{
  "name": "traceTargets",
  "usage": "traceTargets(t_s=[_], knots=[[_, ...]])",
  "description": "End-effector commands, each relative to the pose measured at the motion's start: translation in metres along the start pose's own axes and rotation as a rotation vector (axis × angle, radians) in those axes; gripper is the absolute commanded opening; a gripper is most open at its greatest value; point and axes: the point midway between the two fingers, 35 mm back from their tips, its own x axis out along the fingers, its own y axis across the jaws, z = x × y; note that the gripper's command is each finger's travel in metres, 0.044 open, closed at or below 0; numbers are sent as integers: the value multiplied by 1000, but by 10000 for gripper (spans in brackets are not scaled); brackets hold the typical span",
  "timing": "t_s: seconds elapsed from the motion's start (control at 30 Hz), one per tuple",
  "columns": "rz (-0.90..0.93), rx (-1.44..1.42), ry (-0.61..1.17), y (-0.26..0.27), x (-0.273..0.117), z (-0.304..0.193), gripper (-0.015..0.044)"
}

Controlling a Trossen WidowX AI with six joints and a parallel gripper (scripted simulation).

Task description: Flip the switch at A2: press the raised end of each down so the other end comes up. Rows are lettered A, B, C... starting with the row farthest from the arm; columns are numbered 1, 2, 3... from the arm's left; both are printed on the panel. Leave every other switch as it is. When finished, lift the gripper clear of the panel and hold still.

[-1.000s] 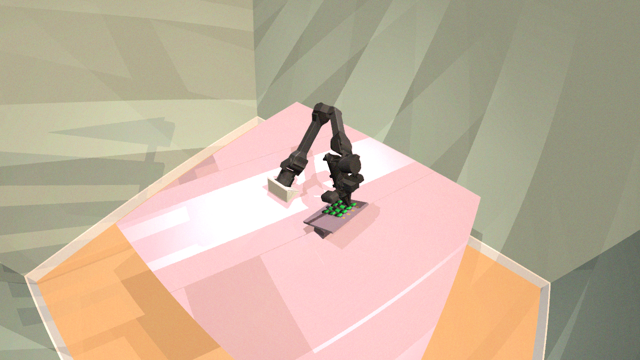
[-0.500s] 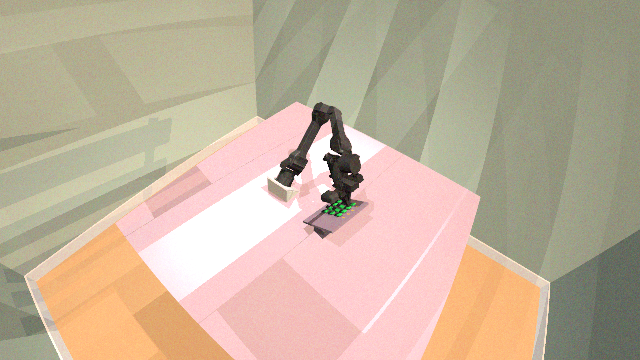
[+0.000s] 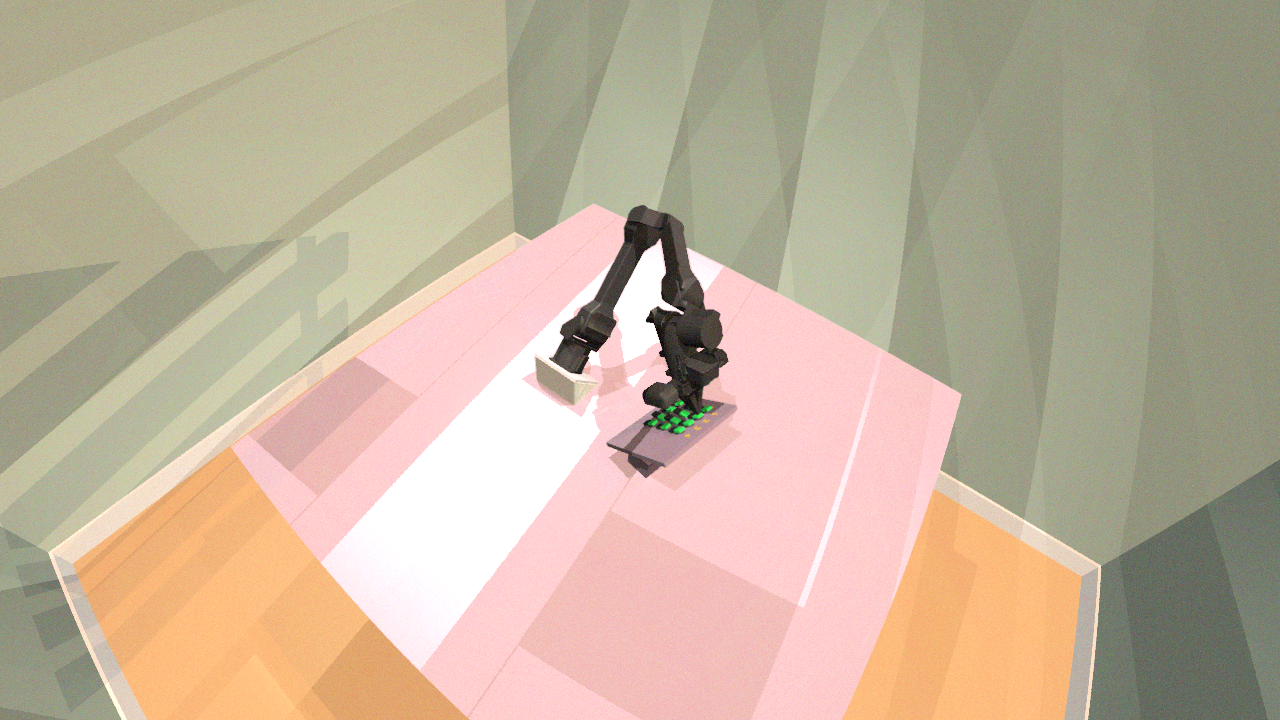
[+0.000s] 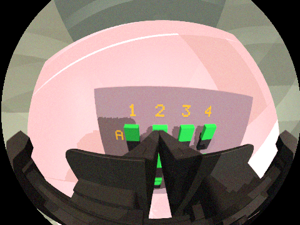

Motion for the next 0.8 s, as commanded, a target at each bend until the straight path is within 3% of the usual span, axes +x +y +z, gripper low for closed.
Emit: traceTargets(t_s=[0.0, 0.77], knots=[[-6, 6, 0, -1, 1, 0, 0], [-6, 6, 0, -1, 4, 0, 0]])
